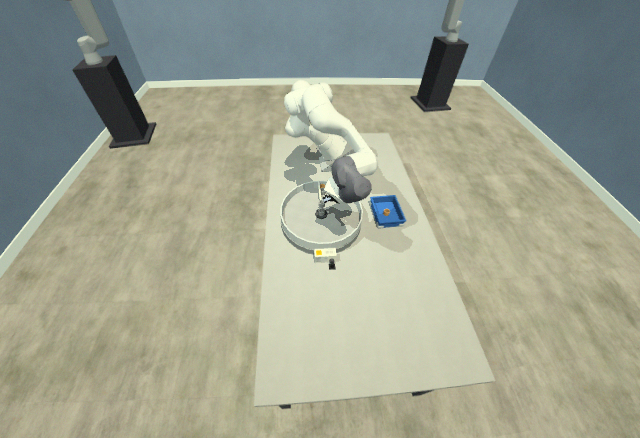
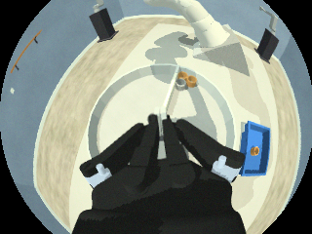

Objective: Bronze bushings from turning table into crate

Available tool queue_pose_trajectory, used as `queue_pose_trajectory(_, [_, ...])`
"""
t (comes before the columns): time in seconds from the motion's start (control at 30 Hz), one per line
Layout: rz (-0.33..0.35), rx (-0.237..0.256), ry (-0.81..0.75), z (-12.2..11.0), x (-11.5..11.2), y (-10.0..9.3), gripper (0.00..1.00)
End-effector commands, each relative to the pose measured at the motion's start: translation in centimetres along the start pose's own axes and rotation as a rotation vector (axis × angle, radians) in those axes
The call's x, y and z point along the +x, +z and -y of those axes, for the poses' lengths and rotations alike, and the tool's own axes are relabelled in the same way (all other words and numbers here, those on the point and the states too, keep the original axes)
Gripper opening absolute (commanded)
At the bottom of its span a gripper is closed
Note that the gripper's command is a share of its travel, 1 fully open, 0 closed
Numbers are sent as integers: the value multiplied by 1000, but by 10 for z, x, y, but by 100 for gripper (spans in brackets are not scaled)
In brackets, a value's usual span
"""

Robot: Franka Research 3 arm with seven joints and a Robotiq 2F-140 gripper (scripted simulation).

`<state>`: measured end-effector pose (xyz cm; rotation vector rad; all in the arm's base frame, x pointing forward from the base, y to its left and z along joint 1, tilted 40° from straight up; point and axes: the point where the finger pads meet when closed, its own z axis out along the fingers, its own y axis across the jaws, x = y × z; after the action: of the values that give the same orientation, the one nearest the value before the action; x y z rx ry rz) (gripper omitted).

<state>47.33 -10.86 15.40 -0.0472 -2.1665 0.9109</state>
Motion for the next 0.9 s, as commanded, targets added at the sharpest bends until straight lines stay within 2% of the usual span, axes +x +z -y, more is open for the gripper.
queue_pose_trajectory(0.0, [-3, 1, -7, -1, 1, 0, 0])
queue_pose_trajectory(0.87, [-3, 1, -7, -3, 1, 0, 0])
